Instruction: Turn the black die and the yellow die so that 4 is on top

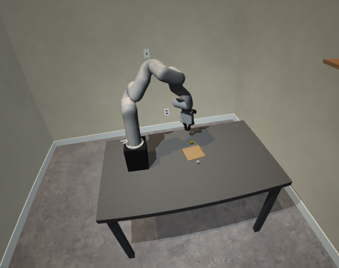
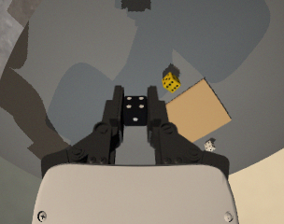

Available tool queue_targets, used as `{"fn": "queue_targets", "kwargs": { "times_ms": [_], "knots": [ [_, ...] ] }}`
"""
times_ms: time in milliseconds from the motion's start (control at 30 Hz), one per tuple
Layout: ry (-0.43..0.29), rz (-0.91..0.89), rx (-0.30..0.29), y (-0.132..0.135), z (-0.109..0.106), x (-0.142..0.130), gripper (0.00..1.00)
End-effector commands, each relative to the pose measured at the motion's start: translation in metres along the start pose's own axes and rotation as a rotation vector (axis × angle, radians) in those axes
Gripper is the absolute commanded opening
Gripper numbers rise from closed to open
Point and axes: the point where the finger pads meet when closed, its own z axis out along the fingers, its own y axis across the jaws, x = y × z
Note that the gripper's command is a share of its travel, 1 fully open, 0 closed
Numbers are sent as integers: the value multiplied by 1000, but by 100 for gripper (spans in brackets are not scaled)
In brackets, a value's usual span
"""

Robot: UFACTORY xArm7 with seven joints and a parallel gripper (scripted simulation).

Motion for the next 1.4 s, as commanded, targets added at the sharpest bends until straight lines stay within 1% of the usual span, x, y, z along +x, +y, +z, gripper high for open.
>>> {"fn": "queue_targets", "kwargs": {
  "times_ms": [0,167,333,467,567,633,667,767,900,967,1000,1033,1067,1100,1133,1233,1300,1367],
  "knots": [
    [3,0,-1,1,-3,1,15],
    [3,-5,-1,0,-3,2,15],
    [3,-56,-1,-1,6,6,15],
    [5,-61,-1,-1,6,7,15],
    [26,-61,0,0,7,7,15],
    [26,-61,0,0,7,7,15],
    [41,-62,0,0,7,6,15],
    [112,-62,2,0,7,5,15],
    [264,-61,7,0,6,3,15],
    [309,-62,9,0,7,3,15],
    [344,-62,11,0,7,3,15],
    [356,-62,11,0,7,2,15],
    [398,-61,12,0,6,1,15],
    [404,-61,12,0,6,1,15],
    [451,-61,14,0,7,1,15],
    [455,-61,14,0,7,1,15],
    [558,-60,17,0,6,-1,15],
    [611,-61,19,0,7,-1,15]
  ]
}}
